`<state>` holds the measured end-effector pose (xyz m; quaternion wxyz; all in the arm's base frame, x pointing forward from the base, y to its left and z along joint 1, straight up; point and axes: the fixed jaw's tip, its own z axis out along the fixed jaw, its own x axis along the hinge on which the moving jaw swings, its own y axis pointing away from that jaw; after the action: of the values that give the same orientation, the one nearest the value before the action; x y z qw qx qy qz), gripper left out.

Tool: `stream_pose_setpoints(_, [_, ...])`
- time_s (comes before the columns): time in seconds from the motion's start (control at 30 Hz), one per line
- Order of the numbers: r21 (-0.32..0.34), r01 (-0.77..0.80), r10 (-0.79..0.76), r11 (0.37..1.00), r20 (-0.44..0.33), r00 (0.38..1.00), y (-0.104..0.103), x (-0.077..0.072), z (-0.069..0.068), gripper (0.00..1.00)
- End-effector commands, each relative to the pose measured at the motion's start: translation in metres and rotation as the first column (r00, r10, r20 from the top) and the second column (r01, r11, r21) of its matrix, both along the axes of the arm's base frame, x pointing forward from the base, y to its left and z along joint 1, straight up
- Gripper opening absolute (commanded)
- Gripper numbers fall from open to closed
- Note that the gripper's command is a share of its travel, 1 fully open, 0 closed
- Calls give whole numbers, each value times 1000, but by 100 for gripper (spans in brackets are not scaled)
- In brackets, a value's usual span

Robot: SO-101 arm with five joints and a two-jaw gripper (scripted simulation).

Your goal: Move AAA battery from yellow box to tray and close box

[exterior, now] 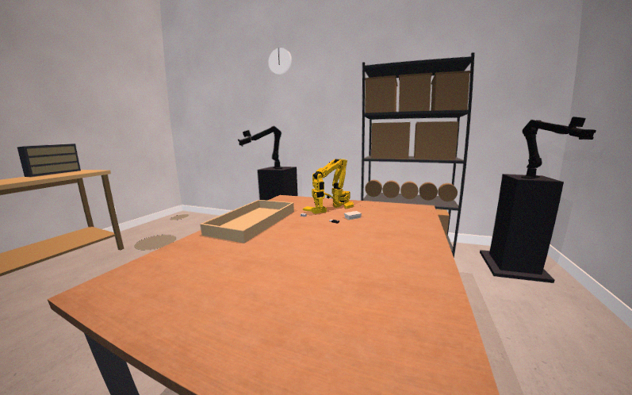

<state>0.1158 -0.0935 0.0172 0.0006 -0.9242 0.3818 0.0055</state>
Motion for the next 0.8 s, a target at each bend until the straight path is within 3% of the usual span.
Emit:
stream_pose_setpoints(0.0, [-5, 2, -2, 1000, 10, 1000, 0, 2, 1, 22])
stream_pose_setpoints(0.77, [-5, 2, -2, 1000, 10, 1000, 1, 1, -3, 22])
